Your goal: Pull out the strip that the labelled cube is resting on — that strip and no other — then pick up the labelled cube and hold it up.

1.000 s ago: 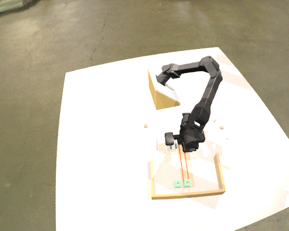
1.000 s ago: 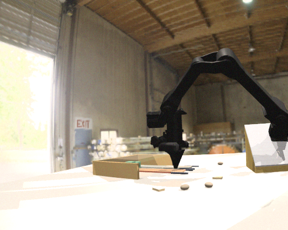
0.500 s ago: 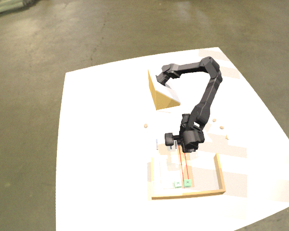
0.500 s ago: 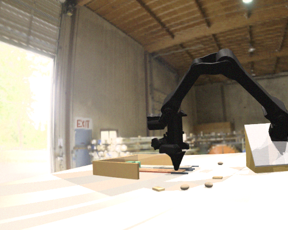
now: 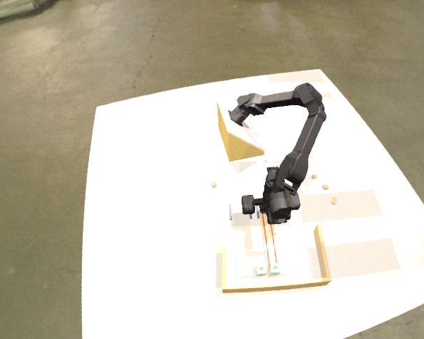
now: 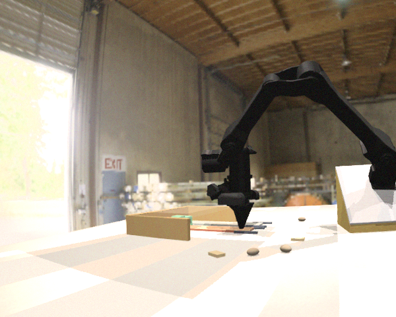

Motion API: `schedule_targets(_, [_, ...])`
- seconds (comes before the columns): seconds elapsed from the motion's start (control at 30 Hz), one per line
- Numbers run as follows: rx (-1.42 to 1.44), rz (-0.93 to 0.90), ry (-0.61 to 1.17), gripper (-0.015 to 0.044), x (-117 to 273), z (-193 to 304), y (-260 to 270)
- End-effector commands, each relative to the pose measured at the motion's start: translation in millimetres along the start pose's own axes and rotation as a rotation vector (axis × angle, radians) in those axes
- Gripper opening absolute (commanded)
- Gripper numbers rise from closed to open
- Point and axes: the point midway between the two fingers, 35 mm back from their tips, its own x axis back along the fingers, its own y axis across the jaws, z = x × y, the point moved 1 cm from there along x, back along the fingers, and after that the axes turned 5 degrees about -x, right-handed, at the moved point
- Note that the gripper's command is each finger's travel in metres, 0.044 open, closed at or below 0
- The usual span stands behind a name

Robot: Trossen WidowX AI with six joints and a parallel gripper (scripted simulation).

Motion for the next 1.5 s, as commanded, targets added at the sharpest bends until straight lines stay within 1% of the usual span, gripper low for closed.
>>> schedule_targets(0.0, [-0.003, -0.004, 0.002, 0.0, -1.1, 0.5, 0.3])
schedule_targets(0.83, [-0.003, -0.004, 0.002, 0.0, -3.5, 0.7, 0.3])
schedule_targets(1.47, [-0.004, -0.004, 0.003, 0.0, -4.3, 28.5, -2.4])
